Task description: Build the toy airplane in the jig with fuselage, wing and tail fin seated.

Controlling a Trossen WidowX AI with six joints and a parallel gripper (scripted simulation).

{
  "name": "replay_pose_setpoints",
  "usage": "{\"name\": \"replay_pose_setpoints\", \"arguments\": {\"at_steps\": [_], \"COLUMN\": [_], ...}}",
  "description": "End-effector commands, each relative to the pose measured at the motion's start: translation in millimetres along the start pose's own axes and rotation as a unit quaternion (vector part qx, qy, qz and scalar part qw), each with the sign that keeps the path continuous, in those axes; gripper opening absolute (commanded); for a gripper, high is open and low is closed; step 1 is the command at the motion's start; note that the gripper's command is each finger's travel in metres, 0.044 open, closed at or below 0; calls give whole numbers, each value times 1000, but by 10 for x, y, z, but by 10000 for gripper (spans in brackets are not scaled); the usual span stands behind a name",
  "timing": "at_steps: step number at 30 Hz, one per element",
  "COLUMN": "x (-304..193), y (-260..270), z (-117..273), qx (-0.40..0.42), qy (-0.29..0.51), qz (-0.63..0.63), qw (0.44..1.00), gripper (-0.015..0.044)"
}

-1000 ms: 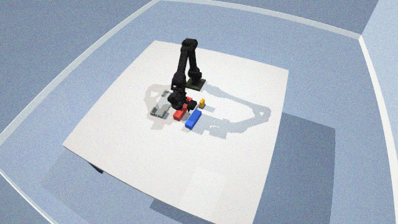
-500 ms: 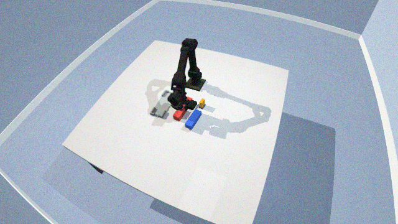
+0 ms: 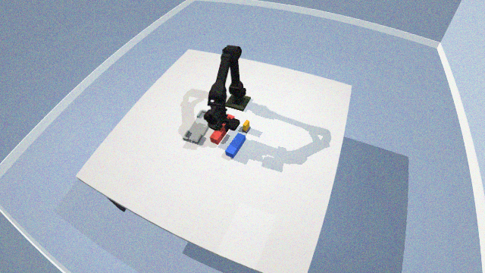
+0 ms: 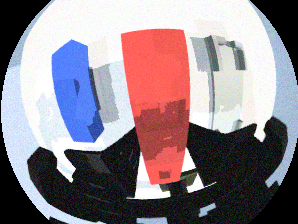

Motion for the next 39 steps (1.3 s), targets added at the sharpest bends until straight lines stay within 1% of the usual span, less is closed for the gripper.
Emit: {"name": "replay_pose_setpoints", "arguments": {"at_steps": [1, 28, 32, 39], "x": [42, 7, 15, 132], "y": [21, -1, -17, -170], "z": [140, 992, 1004, 919], "qx": [4, 1, 1, 1], "qy": [-6, 1, 1, 1], "qz": [-1, 8, 10, 23], "qw": [1000, 1000, 1000, 1000], "gripper": [0, 0, 0, 0]}}
Point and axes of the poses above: the point midway between the two fingers, 35 mm back from their tips, its own z axis back along the fingers, its own y axis across the jaws, x = y × z, the point moved 1 cm from there along z, back along the fingers, and after that the axes turned 14 degrees about -z, right-handed, at the moved point
